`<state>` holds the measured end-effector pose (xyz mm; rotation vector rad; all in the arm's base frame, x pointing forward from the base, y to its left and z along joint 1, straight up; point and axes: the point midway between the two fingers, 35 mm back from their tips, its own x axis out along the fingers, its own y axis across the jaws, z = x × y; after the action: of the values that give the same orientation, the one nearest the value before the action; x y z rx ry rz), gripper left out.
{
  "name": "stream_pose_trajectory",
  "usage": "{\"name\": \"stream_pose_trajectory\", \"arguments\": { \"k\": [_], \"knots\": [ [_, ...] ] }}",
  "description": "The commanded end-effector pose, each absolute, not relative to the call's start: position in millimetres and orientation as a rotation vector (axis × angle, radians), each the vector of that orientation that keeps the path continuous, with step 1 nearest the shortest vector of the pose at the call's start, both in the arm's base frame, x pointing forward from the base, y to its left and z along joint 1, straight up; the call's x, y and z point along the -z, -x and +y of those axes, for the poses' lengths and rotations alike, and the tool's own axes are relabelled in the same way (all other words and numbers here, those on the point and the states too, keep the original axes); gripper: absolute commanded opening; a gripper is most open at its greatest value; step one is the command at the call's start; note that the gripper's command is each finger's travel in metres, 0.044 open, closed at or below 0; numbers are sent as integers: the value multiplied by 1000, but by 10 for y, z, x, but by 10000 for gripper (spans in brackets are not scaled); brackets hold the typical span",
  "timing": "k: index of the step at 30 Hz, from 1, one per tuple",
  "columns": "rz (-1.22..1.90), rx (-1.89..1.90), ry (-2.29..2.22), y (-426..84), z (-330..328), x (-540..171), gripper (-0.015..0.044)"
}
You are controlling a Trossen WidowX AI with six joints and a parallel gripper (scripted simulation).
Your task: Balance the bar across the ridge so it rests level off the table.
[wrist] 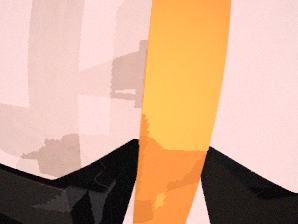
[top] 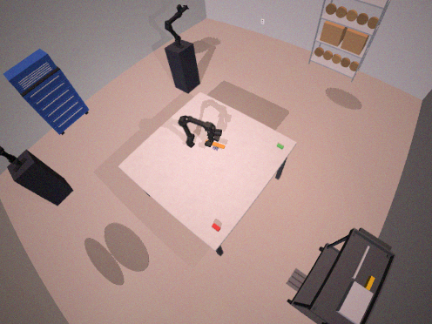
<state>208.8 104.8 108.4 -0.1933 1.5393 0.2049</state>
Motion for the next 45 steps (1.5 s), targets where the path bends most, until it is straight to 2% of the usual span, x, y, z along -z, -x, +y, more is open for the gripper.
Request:
{"name": "stream_pose_trajectory", "arguments": {
  "k": [1, 4, 5, 45],
  "knots": [
    [1539, -205, 193, -2088, 1048, -1084, 79],
    [1539, -205, 193, -2088, 1048, -1084, 157],
    [1539, -205, 193, -2088, 1048, -1084, 167],
    [1539, -205, 193, -2088, 1048, -1084, 173]
  ]
}}
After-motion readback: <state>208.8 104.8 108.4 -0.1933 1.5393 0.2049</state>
